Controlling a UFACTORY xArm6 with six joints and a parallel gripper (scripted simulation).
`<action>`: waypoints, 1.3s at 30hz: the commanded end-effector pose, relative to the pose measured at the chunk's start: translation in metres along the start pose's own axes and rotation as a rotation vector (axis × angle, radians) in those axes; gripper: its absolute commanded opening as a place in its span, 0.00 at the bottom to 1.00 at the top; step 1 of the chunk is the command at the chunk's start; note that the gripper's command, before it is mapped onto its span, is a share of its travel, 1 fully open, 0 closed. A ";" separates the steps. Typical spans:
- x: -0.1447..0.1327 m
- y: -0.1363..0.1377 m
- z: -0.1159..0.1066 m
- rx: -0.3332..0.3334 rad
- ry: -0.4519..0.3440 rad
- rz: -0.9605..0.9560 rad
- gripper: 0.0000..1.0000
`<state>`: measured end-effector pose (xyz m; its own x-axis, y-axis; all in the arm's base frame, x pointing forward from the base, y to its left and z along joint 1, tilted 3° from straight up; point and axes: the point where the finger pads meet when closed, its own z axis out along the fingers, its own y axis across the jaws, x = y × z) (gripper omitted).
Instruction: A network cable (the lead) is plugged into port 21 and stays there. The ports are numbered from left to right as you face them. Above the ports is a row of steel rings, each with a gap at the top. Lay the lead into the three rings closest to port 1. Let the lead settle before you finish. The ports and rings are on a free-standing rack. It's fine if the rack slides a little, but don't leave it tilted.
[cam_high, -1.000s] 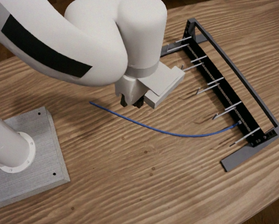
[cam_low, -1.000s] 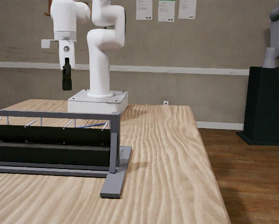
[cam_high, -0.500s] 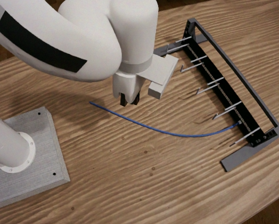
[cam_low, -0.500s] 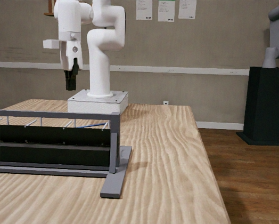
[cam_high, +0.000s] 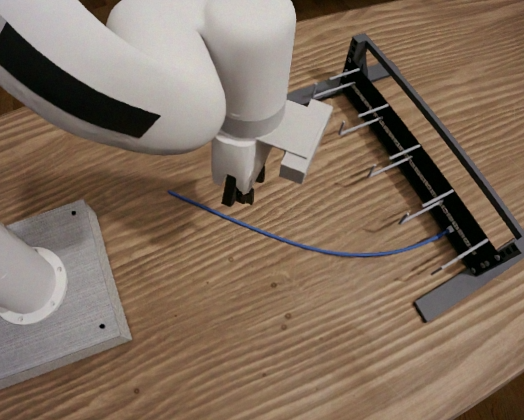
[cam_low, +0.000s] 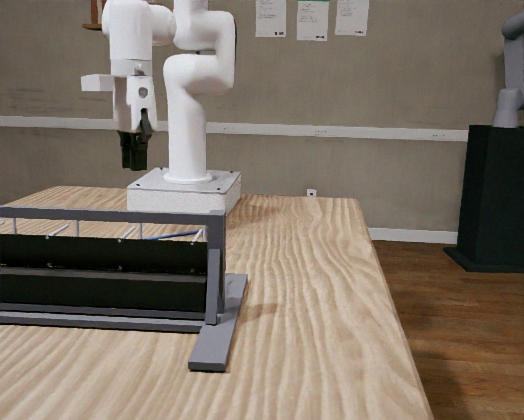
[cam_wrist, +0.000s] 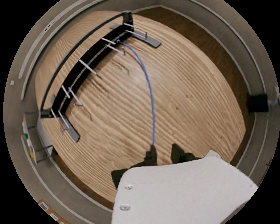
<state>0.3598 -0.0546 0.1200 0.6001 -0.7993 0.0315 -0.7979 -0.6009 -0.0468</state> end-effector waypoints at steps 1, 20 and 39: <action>0.001 -0.001 -0.001 0.003 0.003 0.000 0.33; 0.001 -0.001 -0.001 0.003 0.003 0.000 0.33; 0.001 -0.001 0.022 0.003 0.003 0.000 0.33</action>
<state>0.3605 -0.0546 0.1040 0.6004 -0.7991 0.0314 -0.7977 -0.6012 -0.0471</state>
